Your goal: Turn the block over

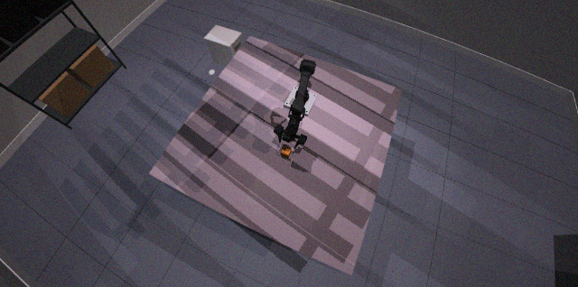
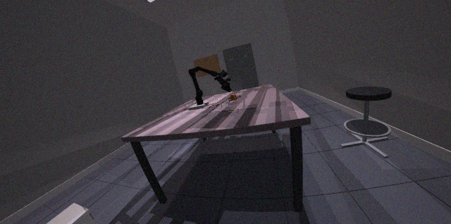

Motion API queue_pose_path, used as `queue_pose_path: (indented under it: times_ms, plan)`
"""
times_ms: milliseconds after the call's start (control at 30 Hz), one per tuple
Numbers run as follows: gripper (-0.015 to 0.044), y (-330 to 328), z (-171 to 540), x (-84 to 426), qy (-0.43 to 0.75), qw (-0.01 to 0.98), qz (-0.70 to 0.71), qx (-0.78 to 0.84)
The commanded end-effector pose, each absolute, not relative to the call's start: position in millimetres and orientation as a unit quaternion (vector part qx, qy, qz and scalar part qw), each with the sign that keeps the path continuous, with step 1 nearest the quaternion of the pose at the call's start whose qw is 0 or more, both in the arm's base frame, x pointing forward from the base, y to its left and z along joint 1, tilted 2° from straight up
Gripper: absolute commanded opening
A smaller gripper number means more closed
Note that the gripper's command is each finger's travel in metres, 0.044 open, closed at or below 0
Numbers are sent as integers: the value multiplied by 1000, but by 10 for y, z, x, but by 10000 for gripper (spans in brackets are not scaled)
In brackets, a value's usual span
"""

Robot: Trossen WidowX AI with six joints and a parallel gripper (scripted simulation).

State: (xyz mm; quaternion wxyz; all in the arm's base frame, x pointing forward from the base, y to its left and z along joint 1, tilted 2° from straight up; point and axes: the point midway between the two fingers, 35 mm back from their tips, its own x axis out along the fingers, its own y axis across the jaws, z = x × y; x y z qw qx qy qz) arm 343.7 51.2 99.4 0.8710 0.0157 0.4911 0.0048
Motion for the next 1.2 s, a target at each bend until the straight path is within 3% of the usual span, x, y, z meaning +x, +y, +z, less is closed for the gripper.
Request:
queue_pose_path:
  times_ms: [0,533,1167]
  plan:
    - [440,517,1064,3408,501,865,7,20]
    - [440,514,1282,3742,695,718,11,16]
    - [440,527,929,3751,703,711,12,17]
